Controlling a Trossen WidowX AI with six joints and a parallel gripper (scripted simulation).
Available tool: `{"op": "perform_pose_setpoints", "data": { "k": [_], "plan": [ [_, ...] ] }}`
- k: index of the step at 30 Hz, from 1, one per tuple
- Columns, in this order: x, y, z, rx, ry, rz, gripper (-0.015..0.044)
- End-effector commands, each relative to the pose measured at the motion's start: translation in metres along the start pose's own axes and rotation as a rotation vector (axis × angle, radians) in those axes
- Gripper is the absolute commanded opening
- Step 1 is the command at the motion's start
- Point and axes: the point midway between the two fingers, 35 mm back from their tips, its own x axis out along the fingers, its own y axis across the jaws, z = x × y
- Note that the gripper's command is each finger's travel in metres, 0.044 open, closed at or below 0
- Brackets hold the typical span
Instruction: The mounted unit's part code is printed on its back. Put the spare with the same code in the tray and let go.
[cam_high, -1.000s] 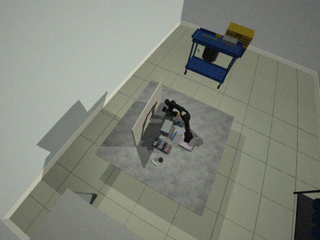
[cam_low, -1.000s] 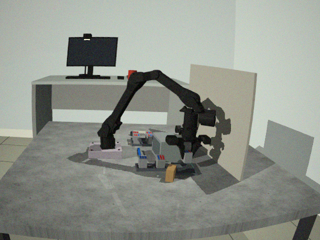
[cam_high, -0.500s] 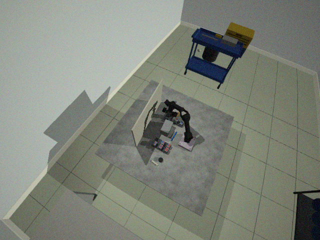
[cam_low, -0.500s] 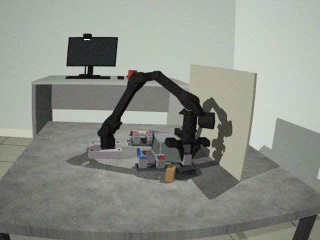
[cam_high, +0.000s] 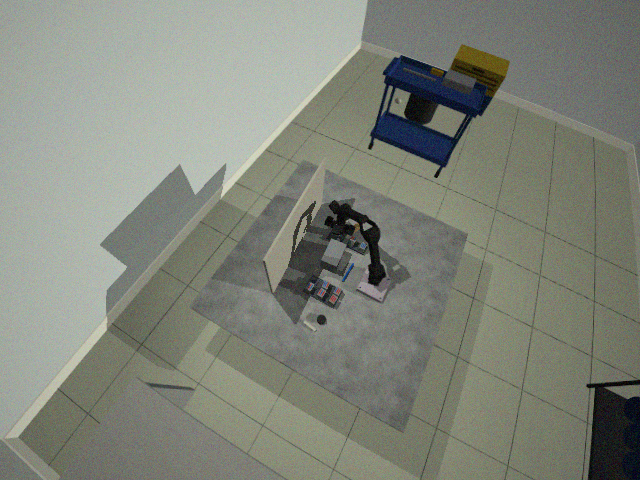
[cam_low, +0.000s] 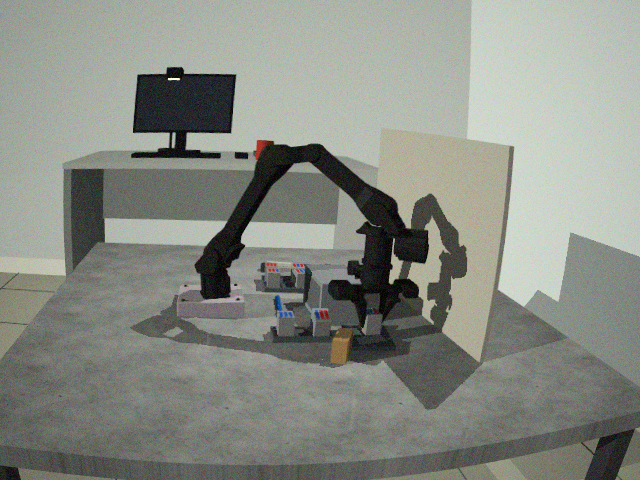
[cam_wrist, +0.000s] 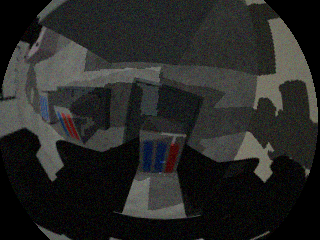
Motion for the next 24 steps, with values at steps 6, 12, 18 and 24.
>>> {"op": "perform_pose_setpoints", "data": {
  "k": [6,12,18,24],
  "plan": [
    [0.0067,0.0019,0.0007,-0.001,0.003,0.002,0.0000],
    [0.0057,0.0012,0.0008,0.000,0.000,0.000,0.0105],
    [0.0057,0.0012,0.0008,0.000,0.000,0.000,0.0263],
    [0.0057,0.0012,0.0008,0.000,0.000,0.000,0.0420]
  ]
}}
